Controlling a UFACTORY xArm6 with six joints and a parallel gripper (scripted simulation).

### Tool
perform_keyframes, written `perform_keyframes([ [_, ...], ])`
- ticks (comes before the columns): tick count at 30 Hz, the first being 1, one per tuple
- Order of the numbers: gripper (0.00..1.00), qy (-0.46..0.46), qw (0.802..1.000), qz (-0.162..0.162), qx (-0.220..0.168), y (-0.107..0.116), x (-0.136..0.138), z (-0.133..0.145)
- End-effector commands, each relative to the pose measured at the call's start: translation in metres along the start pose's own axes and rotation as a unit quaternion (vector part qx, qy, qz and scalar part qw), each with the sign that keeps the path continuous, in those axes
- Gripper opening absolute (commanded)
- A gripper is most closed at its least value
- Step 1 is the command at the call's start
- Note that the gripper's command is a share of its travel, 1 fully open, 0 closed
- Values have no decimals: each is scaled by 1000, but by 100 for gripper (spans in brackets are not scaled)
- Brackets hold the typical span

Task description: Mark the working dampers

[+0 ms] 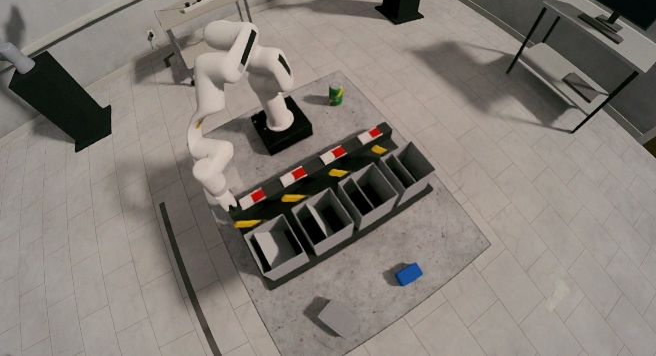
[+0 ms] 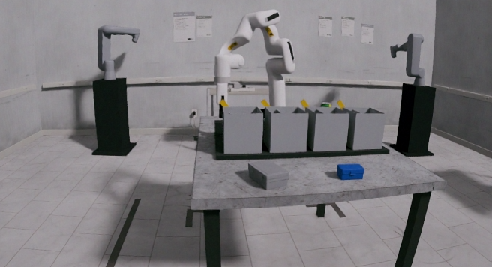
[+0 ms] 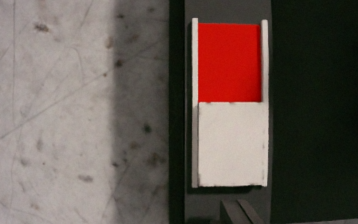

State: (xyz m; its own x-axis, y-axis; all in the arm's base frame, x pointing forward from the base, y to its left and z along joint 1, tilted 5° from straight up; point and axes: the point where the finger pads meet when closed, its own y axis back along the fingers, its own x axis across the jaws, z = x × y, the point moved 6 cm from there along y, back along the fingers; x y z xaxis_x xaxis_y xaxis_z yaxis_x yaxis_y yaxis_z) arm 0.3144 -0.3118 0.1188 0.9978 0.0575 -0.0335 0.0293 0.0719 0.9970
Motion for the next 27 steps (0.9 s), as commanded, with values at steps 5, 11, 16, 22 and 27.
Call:
perform_keyframes([
  [5, 0, 0, 1000, 2, -2, -2, 1, 1],
  [11, 0, 0, 1000, 2, -2, -3, 1, 1],
  [16, 0, 0, 1000, 2, -2, -3, 1, 1],
  [22, 0, 0, 1000, 2, -2, -3, 1, 1],
  [27, 0, 0, 1000, 2, -2, -3, 1, 1],
])
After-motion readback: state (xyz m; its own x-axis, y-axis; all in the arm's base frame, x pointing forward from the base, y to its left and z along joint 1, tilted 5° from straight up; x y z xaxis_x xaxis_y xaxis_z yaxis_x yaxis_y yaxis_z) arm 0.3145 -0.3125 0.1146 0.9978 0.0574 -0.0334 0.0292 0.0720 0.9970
